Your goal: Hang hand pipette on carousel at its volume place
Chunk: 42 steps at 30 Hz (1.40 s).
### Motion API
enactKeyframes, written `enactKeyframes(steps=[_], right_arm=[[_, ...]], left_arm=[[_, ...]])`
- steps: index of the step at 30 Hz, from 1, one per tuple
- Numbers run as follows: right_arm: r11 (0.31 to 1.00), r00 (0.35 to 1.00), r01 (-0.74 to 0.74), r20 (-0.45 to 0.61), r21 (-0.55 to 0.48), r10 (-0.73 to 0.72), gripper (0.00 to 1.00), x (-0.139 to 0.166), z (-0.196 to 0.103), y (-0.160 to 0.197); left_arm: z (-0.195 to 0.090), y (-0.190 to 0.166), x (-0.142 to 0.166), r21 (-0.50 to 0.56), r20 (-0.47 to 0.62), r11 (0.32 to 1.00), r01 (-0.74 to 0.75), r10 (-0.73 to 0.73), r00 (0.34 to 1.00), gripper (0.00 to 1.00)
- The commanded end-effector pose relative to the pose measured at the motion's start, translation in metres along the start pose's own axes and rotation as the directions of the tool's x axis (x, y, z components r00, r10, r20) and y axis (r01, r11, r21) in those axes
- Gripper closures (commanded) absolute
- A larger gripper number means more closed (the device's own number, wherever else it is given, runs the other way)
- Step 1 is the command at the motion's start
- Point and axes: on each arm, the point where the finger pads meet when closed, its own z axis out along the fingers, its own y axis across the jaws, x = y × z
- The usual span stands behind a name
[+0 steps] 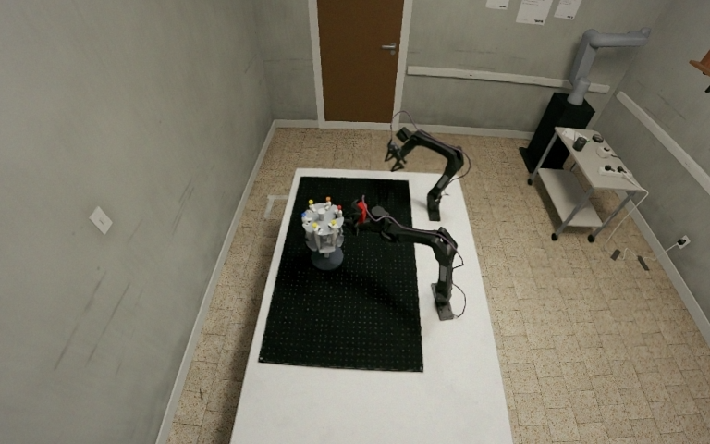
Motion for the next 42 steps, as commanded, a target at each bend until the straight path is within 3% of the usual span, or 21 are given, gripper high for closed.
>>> enactKeyframes(steps=[1,41,42], right_arm=[[1.0,1.0,0.012,0.024,0.009,-0.012,0.0,-0.007,-0.004,-0.004],[1.0,1.0,0.012,0.024,0.009,-0.012,0.0,-0.007,-0.004,-0.004],[1.0,1.0,0.012,0.024,0.009,-0.012,0.0,-0.007,-0.004,-0.004]], left_arm=[[-0.006,0.021,-0.055,-0.061,0.127,0.996,0.061,-0.053,0.99,0.88],[-0.007,0.018,-0.055,-0.055,0.127,0.997,0.061,-0.054,0.99,0.88],[0.001,0.007,-0.036,-0.079,0.093,0.996,0.051,-0.043,0.995,0.88]])
